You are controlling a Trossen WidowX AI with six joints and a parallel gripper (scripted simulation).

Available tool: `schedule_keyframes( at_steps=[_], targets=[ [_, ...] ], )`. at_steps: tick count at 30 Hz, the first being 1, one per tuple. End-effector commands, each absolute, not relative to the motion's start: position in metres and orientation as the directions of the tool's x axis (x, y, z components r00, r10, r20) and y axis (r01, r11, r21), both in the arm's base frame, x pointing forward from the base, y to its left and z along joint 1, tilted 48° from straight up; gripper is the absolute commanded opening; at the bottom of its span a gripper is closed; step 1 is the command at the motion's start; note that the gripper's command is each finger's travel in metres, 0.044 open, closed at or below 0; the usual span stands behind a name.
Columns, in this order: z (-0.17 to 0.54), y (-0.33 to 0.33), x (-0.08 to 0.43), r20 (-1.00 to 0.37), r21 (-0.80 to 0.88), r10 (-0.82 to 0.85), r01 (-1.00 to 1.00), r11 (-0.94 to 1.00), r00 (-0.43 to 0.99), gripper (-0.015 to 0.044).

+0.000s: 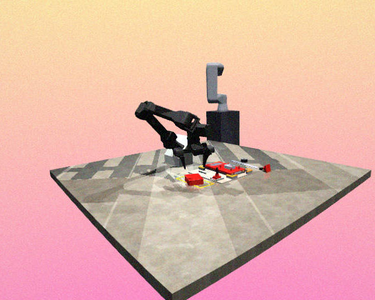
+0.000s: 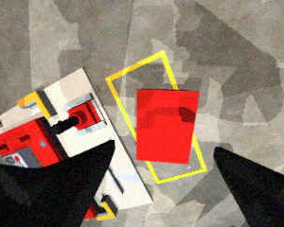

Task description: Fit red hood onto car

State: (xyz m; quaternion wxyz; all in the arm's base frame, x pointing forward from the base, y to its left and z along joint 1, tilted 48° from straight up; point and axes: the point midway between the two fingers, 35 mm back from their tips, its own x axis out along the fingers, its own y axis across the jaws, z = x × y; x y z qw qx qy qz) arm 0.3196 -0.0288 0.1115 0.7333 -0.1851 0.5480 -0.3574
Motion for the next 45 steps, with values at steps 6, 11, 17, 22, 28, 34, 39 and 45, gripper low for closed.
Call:
schedule_keyframes(
  at_steps=[6,11,17,22,28,34,39,45],
  targets=[
    [0.109,-0.033,0.320,-0.667,-0.667,-0.730,0.320,0.673,0.146,0.0440],
    [0.107,-0.036,0.321,-0.667,-0.667,-0.730,0.320,0.673,0.146,0.0440],
    [0.105,-0.038,0.321,-0.667,-0.667,-0.730,0.320,0.673,0.146,0.0440],
    [0.103,-0.041,0.321,-0.667,-0.667,-0.730,0.320,0.673,0.146,0.0440],
    [0.101,-0.043,0.322,-0.667,-0.667,-0.731,0.320,0.673,0.146,0.0440],
    [0.099,-0.046,0.322,-0.667,-0.667,-0.731,0.320,0.673,0.146,0.0440],
    [0.097,-0.048,0.322,-0.667,-0.667,-0.731,0.320,0.673,0.146,0.0440],
    [0.095,-0.051,0.323,-0.666,-0.667,-0.731,0.320,0.672,0.146,0.0440]
  ],
)
